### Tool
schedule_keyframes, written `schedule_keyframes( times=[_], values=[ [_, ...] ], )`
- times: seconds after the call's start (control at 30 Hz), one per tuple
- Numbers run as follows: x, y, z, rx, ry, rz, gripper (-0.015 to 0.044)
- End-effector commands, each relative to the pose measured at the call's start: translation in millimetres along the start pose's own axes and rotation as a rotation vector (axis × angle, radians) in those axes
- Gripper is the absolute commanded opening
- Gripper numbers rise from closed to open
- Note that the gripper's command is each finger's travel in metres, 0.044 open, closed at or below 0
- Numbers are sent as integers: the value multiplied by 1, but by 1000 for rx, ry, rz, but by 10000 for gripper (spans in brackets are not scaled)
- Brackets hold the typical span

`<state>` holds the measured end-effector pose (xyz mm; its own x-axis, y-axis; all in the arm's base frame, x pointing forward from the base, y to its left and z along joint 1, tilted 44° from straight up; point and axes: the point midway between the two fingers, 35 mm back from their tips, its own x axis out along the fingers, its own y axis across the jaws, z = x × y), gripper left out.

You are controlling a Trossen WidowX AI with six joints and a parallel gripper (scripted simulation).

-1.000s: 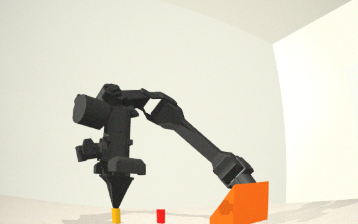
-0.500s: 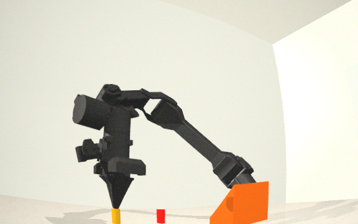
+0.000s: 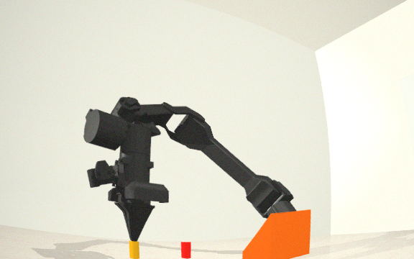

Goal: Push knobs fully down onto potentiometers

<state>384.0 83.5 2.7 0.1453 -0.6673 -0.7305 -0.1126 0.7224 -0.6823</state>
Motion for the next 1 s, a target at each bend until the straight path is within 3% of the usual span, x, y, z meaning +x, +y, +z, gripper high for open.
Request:
schedule_keyframes(
  times=[0.0, 0.53, 0.83, 0.97],
  values=[
    [7, -2, 1, 16, 19, -6, 0],
    [-18, -2, 2, 15, 19, -5, 0],
    [-14, -2, -1, 8, 20, -9, 236],
    [-28, -1, -36, 7, 20, -3, 341]
  ],
)
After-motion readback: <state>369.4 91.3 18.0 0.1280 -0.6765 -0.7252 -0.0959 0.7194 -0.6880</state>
